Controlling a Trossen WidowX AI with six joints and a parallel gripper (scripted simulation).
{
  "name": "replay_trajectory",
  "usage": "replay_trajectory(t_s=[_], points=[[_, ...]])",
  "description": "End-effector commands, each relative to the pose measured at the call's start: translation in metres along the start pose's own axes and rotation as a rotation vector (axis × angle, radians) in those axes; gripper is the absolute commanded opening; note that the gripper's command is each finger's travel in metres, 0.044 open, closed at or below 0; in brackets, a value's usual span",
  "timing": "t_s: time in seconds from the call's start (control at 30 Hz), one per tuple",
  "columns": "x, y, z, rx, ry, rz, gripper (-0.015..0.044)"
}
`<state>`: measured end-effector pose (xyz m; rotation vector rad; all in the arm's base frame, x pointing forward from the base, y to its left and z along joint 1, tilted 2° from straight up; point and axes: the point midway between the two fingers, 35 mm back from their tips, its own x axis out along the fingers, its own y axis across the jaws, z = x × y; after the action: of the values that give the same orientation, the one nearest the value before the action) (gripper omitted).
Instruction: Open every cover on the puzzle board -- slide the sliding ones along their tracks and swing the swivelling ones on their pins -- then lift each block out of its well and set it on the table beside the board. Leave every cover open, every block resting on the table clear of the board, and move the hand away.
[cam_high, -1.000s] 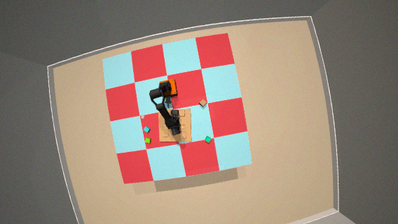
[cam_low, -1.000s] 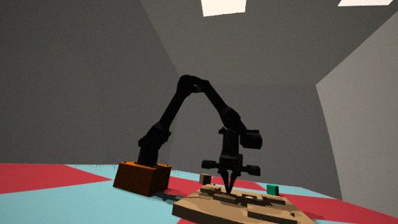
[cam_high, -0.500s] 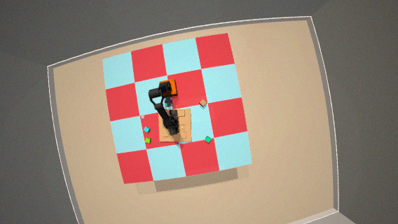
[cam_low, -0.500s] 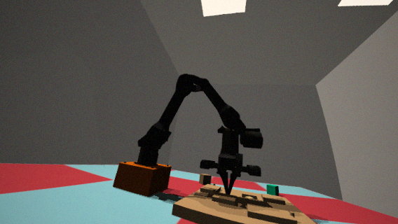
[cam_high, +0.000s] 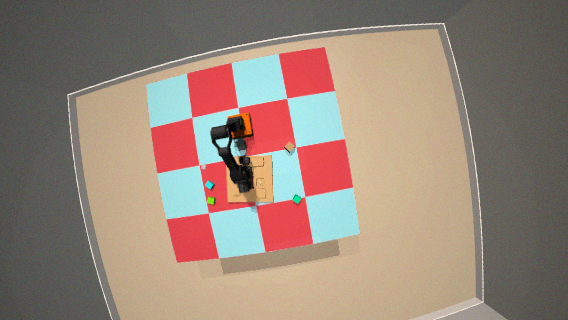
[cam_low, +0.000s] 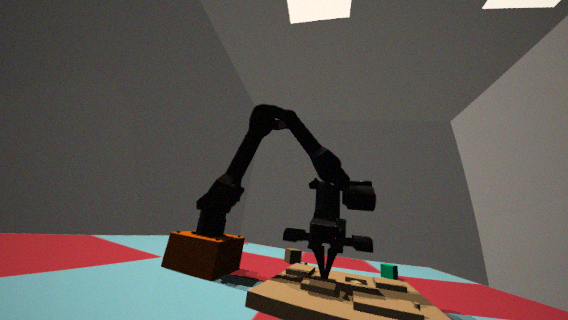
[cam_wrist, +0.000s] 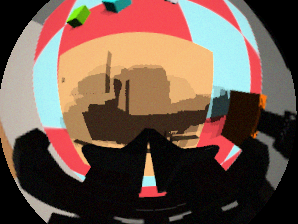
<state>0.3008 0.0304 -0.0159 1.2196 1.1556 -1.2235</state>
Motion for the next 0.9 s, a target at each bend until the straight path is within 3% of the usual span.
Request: replay_trajectory(t_s=[0.0,0.87], points=[[0.001,-0.003,0.005,-0.002,-0.006,-0.005,0.0],[-0.026,-0.002,0.011,-0.002,-0.006,-0.005,0.0]])
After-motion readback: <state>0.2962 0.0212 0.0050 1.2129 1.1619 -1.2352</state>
